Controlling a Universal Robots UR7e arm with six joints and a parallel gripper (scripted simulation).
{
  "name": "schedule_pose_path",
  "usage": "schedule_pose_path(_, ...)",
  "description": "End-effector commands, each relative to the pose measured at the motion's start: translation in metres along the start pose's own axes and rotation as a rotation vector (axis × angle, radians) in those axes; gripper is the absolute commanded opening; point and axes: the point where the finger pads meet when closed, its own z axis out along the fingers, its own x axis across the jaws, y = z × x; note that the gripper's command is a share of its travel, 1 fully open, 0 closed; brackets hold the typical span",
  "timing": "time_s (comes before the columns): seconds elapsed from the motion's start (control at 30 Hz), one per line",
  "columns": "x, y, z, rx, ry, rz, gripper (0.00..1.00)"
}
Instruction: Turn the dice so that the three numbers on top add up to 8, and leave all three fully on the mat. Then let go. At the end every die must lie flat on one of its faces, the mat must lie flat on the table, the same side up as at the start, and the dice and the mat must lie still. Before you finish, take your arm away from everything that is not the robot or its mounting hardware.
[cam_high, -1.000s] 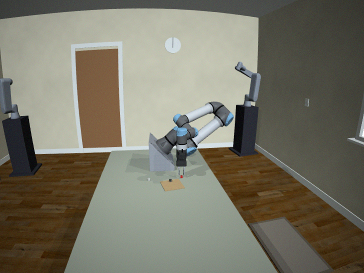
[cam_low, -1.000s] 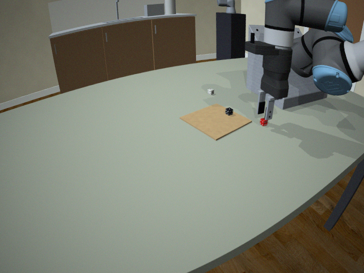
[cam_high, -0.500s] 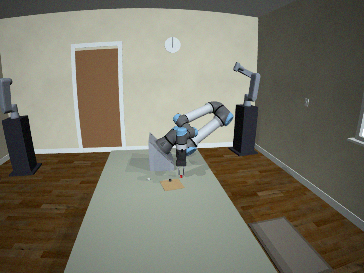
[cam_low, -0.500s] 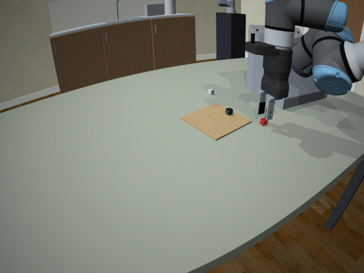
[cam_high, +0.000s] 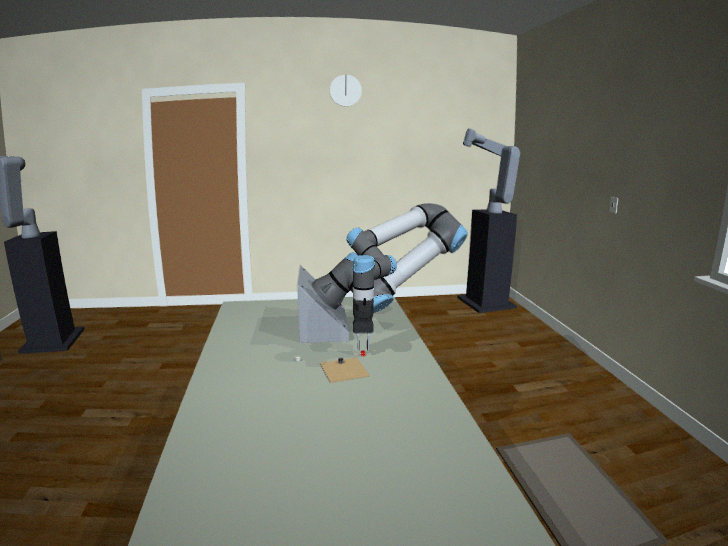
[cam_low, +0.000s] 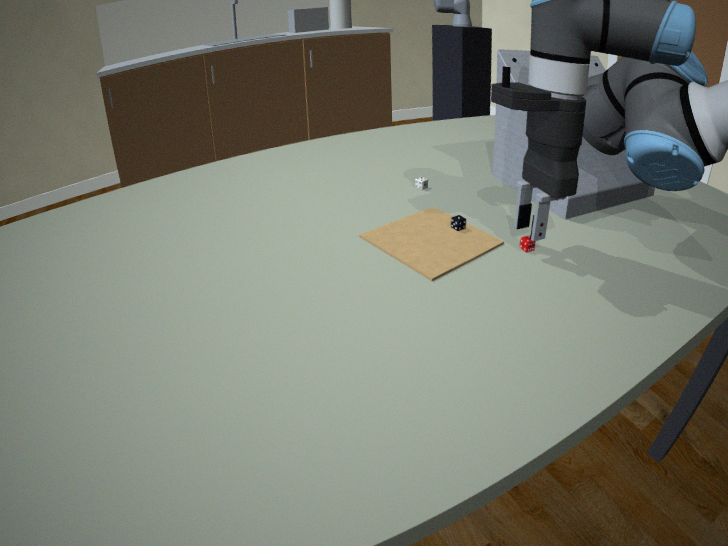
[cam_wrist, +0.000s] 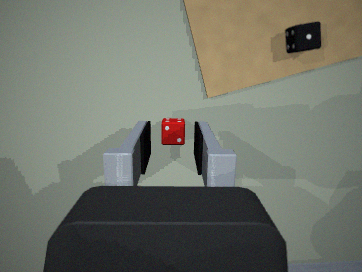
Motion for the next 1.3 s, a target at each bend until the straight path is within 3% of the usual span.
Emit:
schedule_pose_path(0.0, 0.000, 0.002, 0.001, -0.001, -0.001, 0.001, 0.64)
schedule_pose_path(0.8, 0.000, 0.002, 0.002, -0.001, -0.001, 0.001, 0.64)
schedule_pose_path(1.27, 0.000, 0.002, 0.014, -0.001, -0.001, 0.001, 0.64)
